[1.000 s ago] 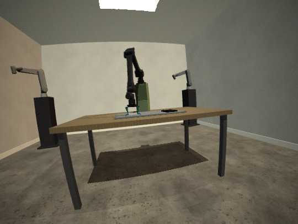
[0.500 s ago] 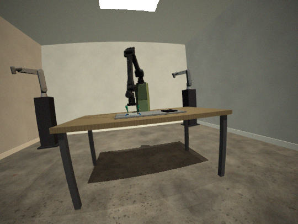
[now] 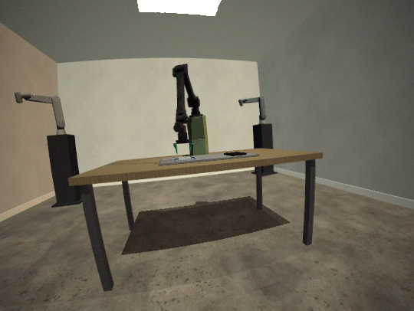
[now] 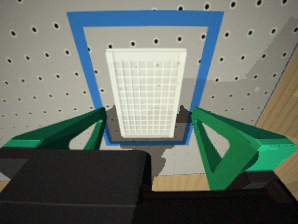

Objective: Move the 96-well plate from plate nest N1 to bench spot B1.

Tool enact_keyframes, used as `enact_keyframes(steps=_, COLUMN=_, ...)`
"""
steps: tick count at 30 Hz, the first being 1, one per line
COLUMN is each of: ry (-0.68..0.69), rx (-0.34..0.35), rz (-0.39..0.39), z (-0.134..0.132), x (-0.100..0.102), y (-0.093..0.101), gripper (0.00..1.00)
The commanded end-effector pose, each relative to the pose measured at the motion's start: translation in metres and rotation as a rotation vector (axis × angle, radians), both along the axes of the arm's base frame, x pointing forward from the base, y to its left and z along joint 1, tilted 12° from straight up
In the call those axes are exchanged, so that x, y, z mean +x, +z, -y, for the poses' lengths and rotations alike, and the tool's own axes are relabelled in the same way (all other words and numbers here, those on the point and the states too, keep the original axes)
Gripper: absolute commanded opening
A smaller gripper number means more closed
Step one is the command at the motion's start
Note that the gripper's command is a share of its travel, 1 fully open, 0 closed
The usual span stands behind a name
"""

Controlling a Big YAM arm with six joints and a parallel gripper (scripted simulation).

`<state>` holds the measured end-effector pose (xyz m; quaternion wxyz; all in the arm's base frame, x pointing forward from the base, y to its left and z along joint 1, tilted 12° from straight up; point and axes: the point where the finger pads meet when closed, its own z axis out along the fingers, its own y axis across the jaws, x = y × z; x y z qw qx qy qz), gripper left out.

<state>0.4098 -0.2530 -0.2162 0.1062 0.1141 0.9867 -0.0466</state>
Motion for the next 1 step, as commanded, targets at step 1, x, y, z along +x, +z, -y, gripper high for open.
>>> enact_keyframes(steps=1, ry=0.003, rx=0.001, rz=0.003, z=-0.0038, x=0.0019, y=0.0063, gripper=1.0)
